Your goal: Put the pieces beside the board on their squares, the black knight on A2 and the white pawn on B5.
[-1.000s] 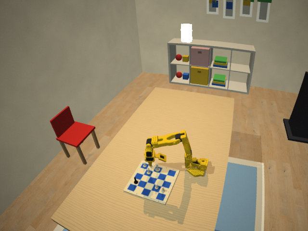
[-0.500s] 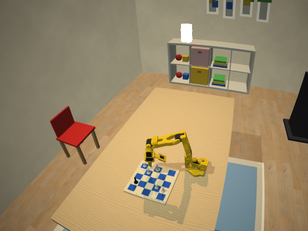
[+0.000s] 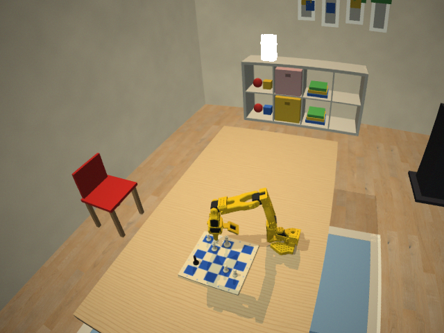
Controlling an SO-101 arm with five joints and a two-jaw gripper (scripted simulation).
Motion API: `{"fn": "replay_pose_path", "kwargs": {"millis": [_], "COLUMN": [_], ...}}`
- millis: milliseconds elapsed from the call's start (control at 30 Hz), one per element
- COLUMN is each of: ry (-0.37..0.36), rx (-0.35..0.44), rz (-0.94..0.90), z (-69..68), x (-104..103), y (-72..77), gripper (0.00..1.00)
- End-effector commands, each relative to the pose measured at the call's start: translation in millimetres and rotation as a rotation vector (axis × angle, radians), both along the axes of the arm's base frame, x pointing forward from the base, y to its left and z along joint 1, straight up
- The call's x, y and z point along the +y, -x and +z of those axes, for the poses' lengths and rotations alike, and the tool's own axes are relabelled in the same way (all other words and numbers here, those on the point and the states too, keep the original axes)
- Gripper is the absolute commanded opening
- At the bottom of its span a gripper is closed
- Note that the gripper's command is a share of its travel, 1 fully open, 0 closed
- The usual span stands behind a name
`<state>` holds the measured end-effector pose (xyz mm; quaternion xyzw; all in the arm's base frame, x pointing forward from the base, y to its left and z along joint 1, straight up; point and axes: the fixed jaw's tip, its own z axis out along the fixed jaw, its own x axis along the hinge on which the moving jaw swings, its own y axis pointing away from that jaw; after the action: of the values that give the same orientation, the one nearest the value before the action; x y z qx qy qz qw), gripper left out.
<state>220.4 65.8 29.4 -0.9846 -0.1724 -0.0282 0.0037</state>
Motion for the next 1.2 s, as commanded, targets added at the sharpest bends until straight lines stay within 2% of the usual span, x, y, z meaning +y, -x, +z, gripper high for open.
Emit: {"fn": "replay_pose_path", "kwargs": {"millis": [0, 167, 1167], "ry": [0.009, 0.009, 0.009], "rx": [0.030, 0.031, 0.030], "rz": [-0.001, -0.001, -0.001], "z": [-9.0, -15.0, -12.0], "x": [-0.4, -1.8, -1.1], "y": [6.3, 10.5, 8.6], "gripper": [0.00, 0.00, 0.00]}}
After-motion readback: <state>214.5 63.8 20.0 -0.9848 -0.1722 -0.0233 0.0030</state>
